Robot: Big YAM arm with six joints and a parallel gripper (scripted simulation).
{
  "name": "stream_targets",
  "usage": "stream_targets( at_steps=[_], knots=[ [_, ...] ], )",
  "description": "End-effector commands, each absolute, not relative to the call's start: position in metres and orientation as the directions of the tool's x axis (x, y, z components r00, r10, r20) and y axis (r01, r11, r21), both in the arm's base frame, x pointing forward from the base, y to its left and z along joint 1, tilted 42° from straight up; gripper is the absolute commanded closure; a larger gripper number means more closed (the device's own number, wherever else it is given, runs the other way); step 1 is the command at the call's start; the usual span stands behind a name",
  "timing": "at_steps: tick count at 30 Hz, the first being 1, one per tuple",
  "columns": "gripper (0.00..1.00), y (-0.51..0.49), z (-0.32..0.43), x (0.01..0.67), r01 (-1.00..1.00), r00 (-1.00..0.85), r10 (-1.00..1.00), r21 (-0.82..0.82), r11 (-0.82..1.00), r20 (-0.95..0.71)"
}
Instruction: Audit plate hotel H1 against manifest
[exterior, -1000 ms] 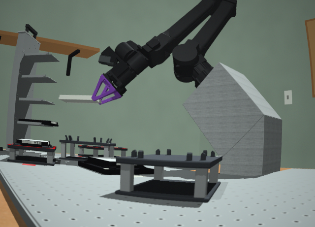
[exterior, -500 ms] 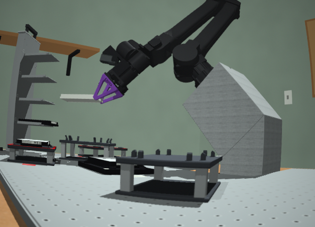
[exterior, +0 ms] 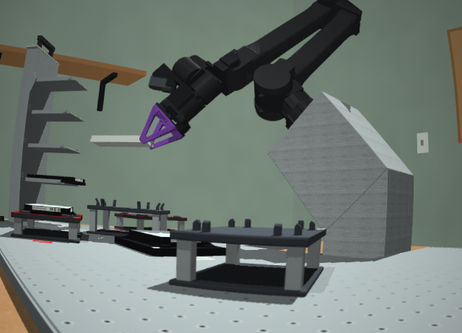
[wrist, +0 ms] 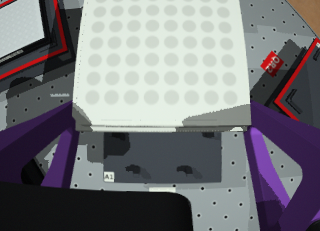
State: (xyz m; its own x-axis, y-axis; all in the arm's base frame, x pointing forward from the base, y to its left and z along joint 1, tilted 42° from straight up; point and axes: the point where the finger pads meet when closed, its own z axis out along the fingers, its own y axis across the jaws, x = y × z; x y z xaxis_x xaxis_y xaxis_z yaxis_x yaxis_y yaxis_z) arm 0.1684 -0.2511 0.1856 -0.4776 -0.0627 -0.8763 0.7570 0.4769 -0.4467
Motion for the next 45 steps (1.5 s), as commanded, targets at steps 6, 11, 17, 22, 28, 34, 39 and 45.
stream_targets(
  at_steps=[6,11,17,22,28,34,39,45],
  knots=[
    [0.14,-0.25,0.23,0.176,0.778,-0.425,-0.103,-0.421,0.466,-0.899],
    [0.14,-0.246,0.234,0.176,0.779,-0.423,-0.103,-0.42,0.466,-0.9],
    [0.14,-0.242,0.239,0.175,0.779,-0.422,-0.103,-0.419,0.466,-0.901],
    [0.14,-0.239,0.242,0.175,0.78,-0.421,-0.103,-0.418,0.466,-0.901],
    [0.14,-0.234,0.247,0.175,0.78,-0.42,-0.102,-0.416,0.467,-0.902],
    [0.14,-0.23,0.252,0.174,0.781,-0.418,-0.102,-0.415,0.467,-0.903],
    [0.14,-0.227,0.255,0.174,0.782,-0.417,-0.101,-0.414,0.467,-0.903],
    [0.14,-0.223,0.257,0.174,0.779,-0.423,-0.095,-0.415,0.47,-0.901]
  ],
)
